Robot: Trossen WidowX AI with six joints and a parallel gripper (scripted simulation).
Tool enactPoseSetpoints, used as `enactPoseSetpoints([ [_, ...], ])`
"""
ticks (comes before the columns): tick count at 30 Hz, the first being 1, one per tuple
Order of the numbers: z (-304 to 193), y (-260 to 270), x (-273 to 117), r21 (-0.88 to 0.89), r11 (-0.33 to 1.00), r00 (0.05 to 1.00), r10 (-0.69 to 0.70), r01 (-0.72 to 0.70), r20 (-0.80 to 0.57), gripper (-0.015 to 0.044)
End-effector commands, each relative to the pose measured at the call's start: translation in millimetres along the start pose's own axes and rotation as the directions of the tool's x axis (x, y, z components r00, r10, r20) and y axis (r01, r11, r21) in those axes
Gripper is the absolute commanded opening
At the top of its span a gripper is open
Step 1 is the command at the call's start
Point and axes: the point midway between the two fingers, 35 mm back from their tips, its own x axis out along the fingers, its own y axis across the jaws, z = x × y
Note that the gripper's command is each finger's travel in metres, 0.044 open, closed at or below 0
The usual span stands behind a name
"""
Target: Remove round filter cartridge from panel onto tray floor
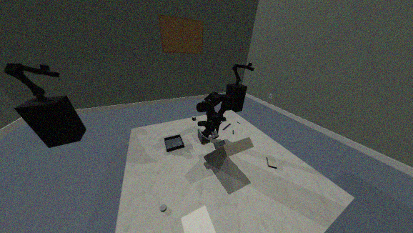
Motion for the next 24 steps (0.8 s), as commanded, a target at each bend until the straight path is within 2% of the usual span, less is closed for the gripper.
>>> enactPoseSetpoints([
  [1, 0, -21, 2, -0.014, 1.0, 1.0, 0.002, -0.002, -0.008, 0.0],
  [5, -3, -18, 2, 0.022, 1.0, 1.0, -0.006, 0.006, -0.013, 0.0],
  [13, -33, -74, -11, 0.298, 0.938, 0.984, -0.159, 0.177, -0.086, 0.0],
  [18, -55, -109, -21, 0.464, 0.838, 0.958, -0.253, 0.287, -0.136, 0.0],
  [24, -84, -148, -36, 0.638, 0.658, 0.911, -0.359, 0.4, -0.201, 0.0],
])
